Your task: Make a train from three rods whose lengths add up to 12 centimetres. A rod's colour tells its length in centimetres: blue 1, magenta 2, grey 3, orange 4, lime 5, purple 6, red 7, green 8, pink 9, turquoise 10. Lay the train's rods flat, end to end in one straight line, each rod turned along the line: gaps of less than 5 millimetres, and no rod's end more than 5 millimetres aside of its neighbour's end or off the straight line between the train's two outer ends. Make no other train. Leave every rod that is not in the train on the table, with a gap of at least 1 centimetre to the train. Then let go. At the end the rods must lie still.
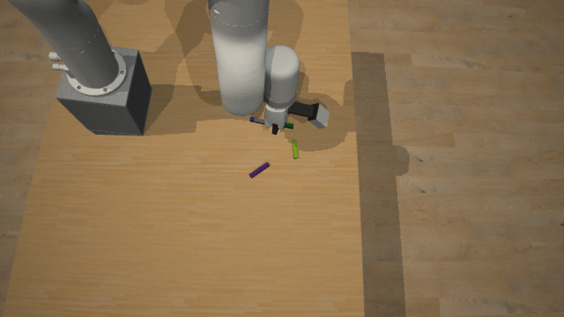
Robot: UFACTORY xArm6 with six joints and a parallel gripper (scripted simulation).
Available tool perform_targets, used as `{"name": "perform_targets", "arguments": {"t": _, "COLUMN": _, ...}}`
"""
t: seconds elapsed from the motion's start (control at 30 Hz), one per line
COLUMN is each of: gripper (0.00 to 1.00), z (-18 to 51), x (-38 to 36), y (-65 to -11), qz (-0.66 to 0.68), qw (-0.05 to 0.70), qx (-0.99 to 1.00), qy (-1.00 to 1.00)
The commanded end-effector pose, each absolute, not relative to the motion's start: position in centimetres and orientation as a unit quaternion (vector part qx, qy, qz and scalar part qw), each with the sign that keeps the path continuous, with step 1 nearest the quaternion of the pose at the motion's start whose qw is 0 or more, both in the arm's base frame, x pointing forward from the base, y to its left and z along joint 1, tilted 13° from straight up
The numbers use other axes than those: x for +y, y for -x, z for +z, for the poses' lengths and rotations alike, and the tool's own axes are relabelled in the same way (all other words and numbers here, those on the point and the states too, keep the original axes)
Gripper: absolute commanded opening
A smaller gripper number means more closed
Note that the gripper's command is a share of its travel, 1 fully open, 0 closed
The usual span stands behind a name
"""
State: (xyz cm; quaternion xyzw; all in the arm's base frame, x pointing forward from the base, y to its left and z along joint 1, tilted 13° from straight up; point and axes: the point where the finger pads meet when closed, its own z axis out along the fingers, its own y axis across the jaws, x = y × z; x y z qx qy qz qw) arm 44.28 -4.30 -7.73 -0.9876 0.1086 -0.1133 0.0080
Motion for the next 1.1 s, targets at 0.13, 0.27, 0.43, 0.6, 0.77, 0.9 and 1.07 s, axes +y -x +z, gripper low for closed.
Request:
{"name": "perform_targets", "arguments": {"t": 0.13, "gripper": 0.04, "z": -7.63, "x": -4.32, "y": -44.39, "qz": -0.114, "qw": 0.009, "qx": 0.108, "qy": 0.987}}
{"name": "perform_targets", "arguments": {"t": 0.27, "gripper": 0.04, "z": -7.63, "x": -4.32, "y": -44.39, "qz": -0.114, "qw": 0.009, "qx": 0.108, "qy": 0.987}}
{"name": "perform_targets", "arguments": {"t": 0.43, "gripper": 0.04, "z": -7.63, "x": -4.32, "y": -44.39, "qz": -0.114, "qw": 0.009, "qx": 0.108, "qy": 0.987}}
{"name": "perform_targets", "arguments": {"t": 0.6, "gripper": 0.04, "z": -7.67, "x": -4.32, "y": -44.4, "qz": -0.114, "qw": 0.009, "qx": 0.108, "qy": 0.987}}
{"name": "perform_targets", "arguments": {"t": 0.77, "gripper": 0.04, "z": -7.8, "x": -4.32, "y": -44.43, "qz": -0.114, "qw": 0.009, "qx": 0.108, "qy": 0.987}}
{"name": "perform_targets", "arguments": {"t": 0.9, "gripper": 0.04, "z": -8.11, "x": -4.32, "y": -44.5, "qz": -0.114, "qw": 0.009, "qx": 0.108, "qy": 0.987}}
{"name": "perform_targets", "arguments": {"t": 1.07, "gripper": 0.04, "z": -8.56, "x": -4.33, "y": -44.61, "qz": -0.114, "qw": 0.009, "qx": 0.108, "qy": 0.987}}
